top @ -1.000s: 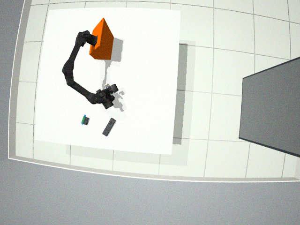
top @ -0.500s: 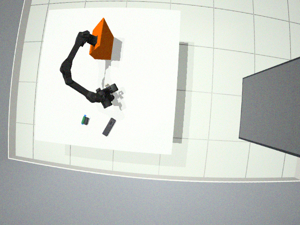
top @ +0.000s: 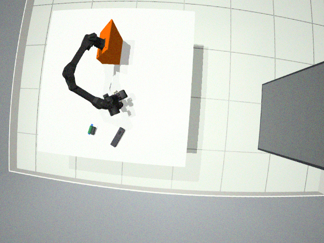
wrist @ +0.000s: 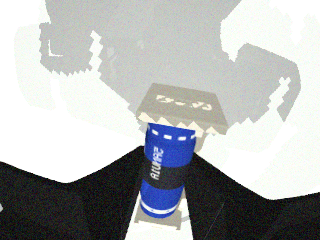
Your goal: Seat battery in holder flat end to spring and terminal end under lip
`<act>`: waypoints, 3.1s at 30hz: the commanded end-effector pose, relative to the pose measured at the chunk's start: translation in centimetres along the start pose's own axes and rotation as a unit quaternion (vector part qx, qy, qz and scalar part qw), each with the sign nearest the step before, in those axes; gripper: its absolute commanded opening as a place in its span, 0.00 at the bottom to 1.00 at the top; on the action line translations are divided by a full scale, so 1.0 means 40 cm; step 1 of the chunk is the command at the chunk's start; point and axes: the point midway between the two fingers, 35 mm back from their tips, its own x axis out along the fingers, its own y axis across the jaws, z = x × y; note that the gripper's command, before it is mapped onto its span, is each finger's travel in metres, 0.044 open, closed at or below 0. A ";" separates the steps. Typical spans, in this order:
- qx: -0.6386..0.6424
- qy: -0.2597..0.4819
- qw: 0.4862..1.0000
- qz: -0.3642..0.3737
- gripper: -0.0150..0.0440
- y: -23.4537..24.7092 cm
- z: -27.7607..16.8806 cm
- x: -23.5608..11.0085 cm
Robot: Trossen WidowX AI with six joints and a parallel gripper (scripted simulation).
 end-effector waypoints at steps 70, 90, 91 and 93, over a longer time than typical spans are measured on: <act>-0.007 -0.074 0.997 0.005 0.40 -0.009 -0.051 0.016; -0.008 -0.077 0.997 0.004 0.40 -0.010 -0.054 0.018; -0.008 -0.076 0.997 0.005 0.40 -0.009 -0.054 0.018; -0.008 -0.076 0.997 0.005 0.44 -0.009 -0.054 0.018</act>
